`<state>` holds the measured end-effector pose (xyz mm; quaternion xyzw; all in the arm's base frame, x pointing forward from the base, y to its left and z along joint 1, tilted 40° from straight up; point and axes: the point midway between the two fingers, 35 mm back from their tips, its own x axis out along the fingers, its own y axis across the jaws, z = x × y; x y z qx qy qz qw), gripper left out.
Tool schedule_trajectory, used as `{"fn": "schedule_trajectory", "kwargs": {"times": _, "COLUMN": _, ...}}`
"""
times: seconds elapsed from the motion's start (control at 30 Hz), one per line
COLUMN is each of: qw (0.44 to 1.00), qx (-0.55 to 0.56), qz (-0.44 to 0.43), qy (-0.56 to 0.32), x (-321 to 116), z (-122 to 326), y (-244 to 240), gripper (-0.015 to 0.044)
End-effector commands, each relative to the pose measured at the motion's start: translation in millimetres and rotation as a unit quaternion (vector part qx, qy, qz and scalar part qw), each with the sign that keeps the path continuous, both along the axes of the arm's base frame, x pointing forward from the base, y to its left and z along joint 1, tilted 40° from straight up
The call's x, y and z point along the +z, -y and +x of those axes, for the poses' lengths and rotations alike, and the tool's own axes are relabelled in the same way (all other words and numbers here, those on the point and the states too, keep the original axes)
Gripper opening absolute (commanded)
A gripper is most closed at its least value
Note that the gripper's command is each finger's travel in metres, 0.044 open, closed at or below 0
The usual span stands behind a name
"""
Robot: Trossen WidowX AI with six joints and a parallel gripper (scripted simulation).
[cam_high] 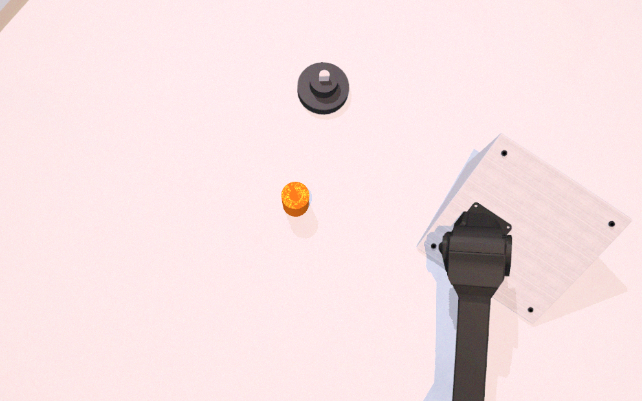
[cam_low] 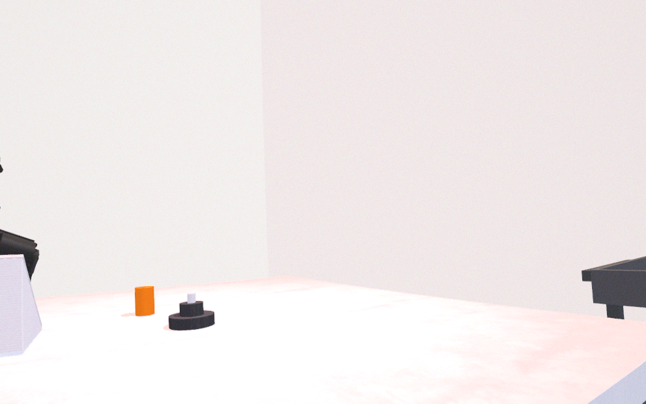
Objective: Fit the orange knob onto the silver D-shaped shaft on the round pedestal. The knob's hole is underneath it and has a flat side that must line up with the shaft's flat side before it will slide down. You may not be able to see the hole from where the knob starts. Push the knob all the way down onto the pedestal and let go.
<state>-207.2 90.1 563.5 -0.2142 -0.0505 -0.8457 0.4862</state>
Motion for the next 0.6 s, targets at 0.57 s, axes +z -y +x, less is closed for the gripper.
{"fn": "schedule_trajectory", "kwargs": {"times": 0.57, "qw": 0.853, "qx": 0.353, "qz": 0.237, "qy": -0.303, "x": -43, "z": 259, "y": 220, "gripper": 0.0440}}
